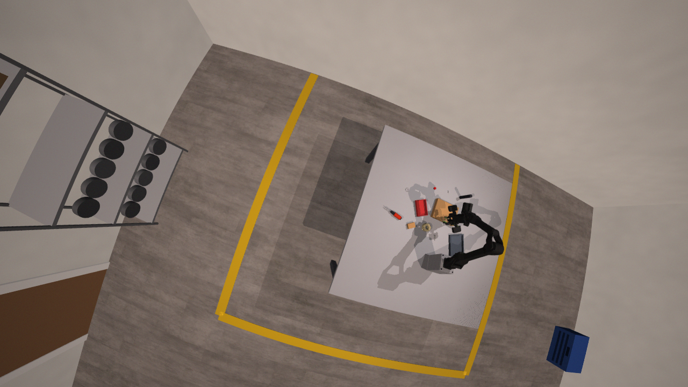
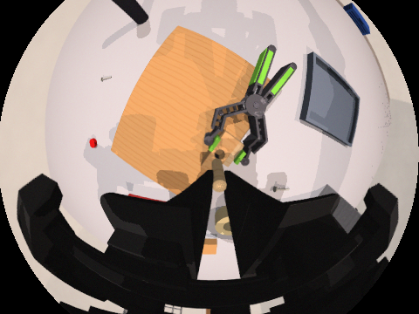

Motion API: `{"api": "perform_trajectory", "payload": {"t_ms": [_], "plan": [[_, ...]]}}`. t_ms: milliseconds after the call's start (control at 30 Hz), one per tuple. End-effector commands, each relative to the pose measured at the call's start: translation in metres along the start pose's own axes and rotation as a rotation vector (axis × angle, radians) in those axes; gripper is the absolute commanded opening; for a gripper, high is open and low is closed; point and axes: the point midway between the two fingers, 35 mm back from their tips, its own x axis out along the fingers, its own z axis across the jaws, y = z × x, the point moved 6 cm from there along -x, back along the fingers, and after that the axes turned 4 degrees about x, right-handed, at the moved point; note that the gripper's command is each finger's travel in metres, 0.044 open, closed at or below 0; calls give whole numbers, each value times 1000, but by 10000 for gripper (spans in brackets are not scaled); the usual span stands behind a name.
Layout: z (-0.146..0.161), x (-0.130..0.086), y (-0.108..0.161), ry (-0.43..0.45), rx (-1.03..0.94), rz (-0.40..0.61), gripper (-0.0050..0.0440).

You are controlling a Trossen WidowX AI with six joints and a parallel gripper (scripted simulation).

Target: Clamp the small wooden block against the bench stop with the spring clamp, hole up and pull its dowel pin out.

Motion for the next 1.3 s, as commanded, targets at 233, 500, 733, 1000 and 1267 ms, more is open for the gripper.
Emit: {"api": "perform_trajectory", "payload": {"t_ms": [233, 500, 733, 1000, 1267], "plan": [[9, -2, 9, 4, 40, 0, 0], [13, -3, 14, 5, 64, 0, 0], [19, -4, 20, 6, 92, 1, 0], [24, -6, 27, 7, 120, 1, 0], [29, -8, 34, 8, 148, 1, 0]]}}
